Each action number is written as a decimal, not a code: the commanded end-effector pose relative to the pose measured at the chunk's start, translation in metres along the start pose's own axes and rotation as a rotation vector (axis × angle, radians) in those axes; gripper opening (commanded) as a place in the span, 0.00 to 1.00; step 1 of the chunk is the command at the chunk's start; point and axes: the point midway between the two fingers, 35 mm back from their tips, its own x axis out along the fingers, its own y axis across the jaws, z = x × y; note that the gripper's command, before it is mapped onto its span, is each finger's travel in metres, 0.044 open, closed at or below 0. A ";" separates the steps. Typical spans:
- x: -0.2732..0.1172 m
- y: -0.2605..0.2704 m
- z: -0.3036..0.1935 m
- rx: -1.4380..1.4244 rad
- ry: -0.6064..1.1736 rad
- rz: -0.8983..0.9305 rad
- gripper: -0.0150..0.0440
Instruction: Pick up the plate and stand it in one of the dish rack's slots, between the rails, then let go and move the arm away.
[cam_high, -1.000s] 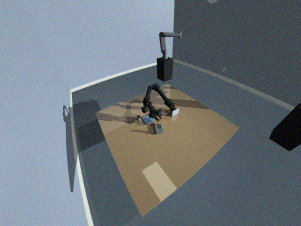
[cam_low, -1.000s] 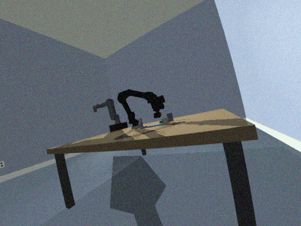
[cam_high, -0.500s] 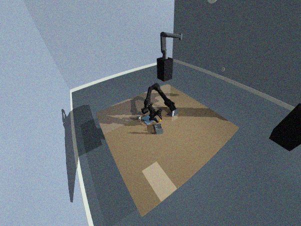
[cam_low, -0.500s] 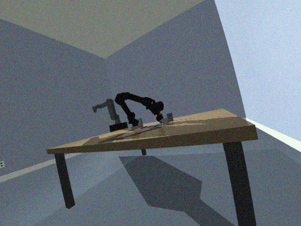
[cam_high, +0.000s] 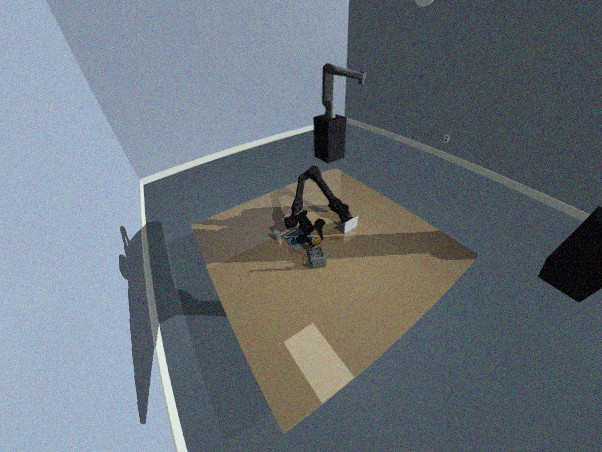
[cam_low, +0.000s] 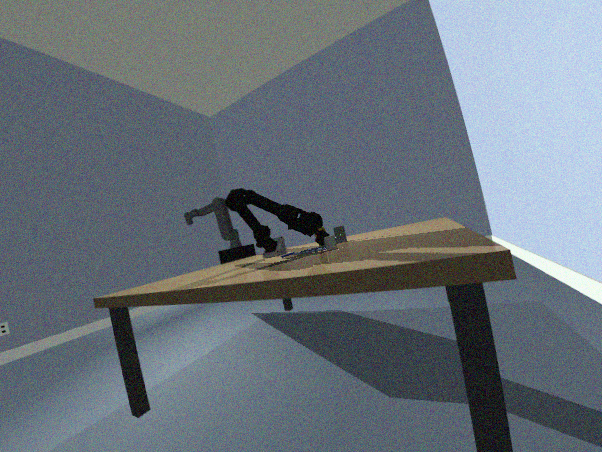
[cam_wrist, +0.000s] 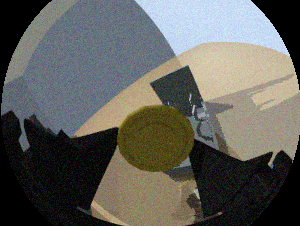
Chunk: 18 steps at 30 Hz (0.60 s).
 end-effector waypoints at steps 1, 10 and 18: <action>-0.002 -0.001 -0.003 -0.102 -0.075 -0.002 0.25; -0.010 -0.007 -0.008 -0.318 -0.222 -0.050 0.25; -0.018 -0.010 -0.013 -0.517 -0.339 -0.132 0.25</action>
